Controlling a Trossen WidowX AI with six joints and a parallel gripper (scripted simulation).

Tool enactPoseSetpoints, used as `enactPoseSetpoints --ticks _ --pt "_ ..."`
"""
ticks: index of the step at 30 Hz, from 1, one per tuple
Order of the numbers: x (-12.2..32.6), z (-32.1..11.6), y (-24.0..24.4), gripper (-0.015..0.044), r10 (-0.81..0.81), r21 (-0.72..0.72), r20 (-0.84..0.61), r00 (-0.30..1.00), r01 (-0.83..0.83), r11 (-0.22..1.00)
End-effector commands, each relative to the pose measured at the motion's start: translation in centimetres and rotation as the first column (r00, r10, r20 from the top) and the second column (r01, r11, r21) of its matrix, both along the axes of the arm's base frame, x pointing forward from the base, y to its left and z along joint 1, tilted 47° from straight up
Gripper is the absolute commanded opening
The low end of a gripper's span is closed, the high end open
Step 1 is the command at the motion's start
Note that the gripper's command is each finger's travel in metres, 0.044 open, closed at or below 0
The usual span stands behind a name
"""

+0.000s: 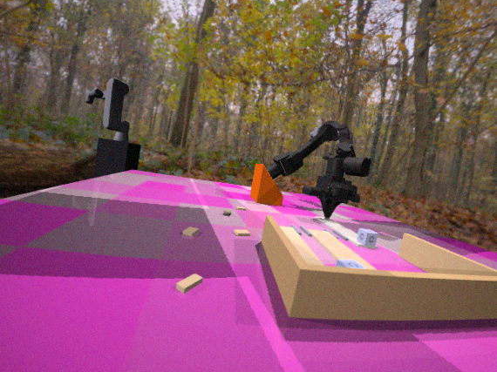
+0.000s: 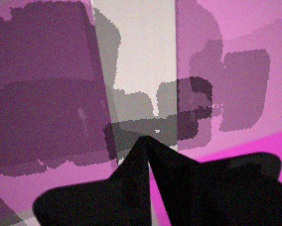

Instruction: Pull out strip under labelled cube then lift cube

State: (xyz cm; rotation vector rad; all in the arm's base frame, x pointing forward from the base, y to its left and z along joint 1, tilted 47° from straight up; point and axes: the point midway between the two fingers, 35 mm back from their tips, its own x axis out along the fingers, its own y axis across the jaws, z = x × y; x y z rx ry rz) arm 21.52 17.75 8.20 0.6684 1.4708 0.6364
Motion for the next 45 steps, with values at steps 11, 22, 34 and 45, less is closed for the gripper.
enactPoseSetpoints --ticks 11,22,34,45 --pt "0.2 2.8 -3.1 0.0000 0.009 -0.008 -0.025 1.000 -0.010 1.000" --pt "3.4 2.4 -3.3 0.0210 0.028 -0.008 -0.004 1.000 -0.028 1.000" --pt "7.7 2.2 -3.8 0.0440 0.028 -0.009 -0.001 1.000 -0.028 1.000" --pt "11.6 2.2 -4.2 0.0440 0.028 -0.009 0.001 1.000 -0.028 1.000"
